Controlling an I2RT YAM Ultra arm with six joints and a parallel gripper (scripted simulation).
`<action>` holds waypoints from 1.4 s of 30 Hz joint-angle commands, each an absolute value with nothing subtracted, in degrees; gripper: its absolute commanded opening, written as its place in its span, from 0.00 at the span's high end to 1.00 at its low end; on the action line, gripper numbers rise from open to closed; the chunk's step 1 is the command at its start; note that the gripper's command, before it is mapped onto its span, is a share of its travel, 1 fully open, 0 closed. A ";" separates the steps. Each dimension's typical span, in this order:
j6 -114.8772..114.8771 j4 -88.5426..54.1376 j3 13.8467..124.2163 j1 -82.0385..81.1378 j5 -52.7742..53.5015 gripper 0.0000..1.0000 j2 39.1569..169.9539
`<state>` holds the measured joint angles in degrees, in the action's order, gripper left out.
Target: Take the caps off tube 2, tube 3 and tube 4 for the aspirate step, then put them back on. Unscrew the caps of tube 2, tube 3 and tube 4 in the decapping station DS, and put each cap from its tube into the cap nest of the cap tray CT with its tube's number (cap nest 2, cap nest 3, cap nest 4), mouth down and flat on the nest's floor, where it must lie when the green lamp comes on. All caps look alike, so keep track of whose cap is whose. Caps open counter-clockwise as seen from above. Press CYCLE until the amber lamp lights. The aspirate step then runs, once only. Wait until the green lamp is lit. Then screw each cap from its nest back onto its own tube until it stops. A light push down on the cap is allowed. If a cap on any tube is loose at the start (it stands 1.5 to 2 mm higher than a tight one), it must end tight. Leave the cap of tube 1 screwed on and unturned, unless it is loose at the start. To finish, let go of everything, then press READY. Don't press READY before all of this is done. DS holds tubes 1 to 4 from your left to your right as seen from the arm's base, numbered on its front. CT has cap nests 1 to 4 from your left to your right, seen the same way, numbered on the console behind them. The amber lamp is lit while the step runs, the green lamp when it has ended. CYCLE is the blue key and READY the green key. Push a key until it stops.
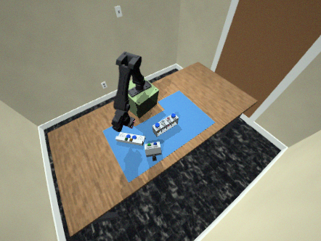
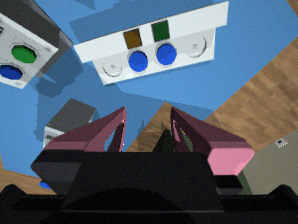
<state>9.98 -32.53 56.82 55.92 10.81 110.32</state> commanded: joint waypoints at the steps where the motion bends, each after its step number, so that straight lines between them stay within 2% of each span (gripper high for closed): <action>1: 26.54 -31.38 56.11 54.54 10.64 0.51 108.17; 16: 72.84 -29.71 51.11 42.39 9.14 0.51 102.78; 34: 98.56 -30.46 52.55 16.47 4.72 0.51 100.31; 42: 98.75 -27.71 51.89 16.27 4.68 0.51 102.38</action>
